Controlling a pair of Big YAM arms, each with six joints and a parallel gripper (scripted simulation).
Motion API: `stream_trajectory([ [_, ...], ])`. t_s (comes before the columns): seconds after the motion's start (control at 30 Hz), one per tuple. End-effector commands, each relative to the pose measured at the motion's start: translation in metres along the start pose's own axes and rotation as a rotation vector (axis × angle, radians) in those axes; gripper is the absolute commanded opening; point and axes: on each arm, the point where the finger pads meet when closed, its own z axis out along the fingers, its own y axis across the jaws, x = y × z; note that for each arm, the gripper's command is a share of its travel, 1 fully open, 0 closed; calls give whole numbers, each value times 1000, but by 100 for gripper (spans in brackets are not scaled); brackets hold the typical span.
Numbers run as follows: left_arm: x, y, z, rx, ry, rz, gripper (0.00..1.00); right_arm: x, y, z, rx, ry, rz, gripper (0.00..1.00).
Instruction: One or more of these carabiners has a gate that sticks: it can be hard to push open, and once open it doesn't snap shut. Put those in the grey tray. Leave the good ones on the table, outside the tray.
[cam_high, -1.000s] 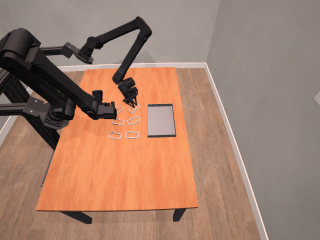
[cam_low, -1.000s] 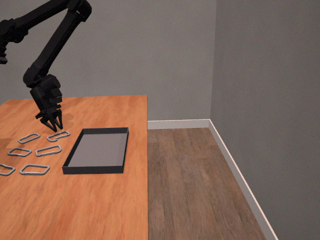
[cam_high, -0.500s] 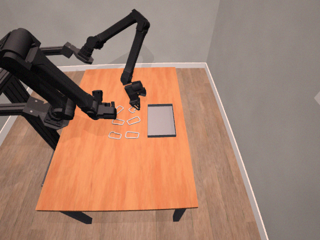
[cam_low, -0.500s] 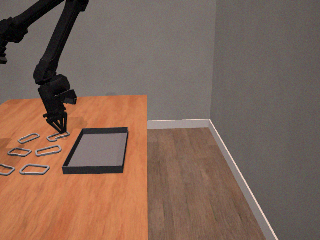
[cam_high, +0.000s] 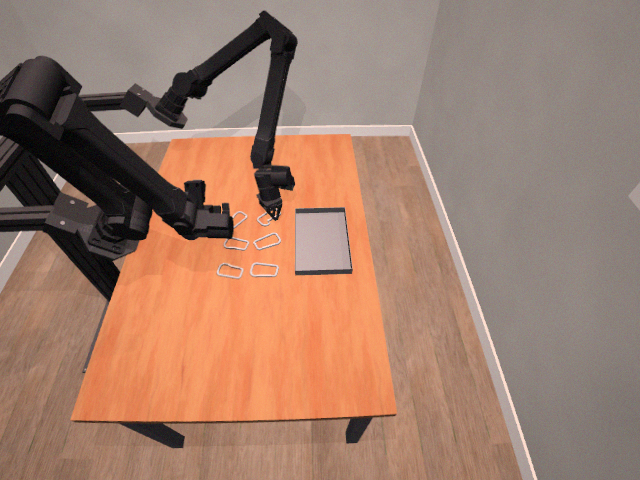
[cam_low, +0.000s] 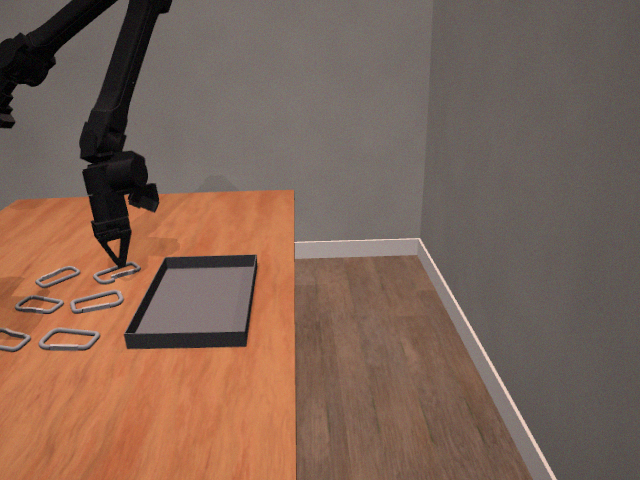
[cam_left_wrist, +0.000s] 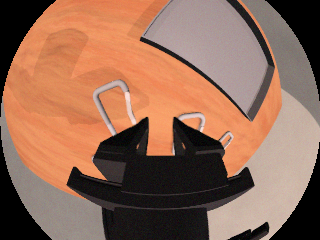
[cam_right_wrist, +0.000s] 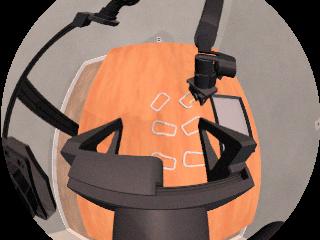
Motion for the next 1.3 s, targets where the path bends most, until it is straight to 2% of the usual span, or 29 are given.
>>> stream_trajectory([
  [0.0,3,12,2,-69,38,-185,31,-1,-1,0,-2,-3,-9,100],
  [0.1,5,29,6,-131,44,-268,31,-1,-1,0,-2,-3,-9,100],
  [0.3,3,79,-8,-241,20,-230,31,-1,-1,0,-2,-3,-9,100],
  [0.53,5,70,-6,-223,16,-222,31,-1,-1,0,-2,-3,-9,100],
  [0.57,13,73,1,-233,24,-215,31,-1,-1,0,-2,-3,-9,100],
  [0.87,9,67,14,-223,18,-221,31,-1,-1,0,-2,-3,-9,100],
  [1.0,9,78,23,-241,20,-227,31,-1,-1,0,-2,-3,-9,100],
  [1.07,9,78,23,-241,20,-227,31,-1,-1,0,-2,-3,-9,100],
  [1.1,6,67,19,-218,14,-217,31,-1,-1,0,-2,-3,-9,100],
  [1.27,7,68,21,-220,15,-214,31,-1,-1,0,-2,-3,-9,100],
])
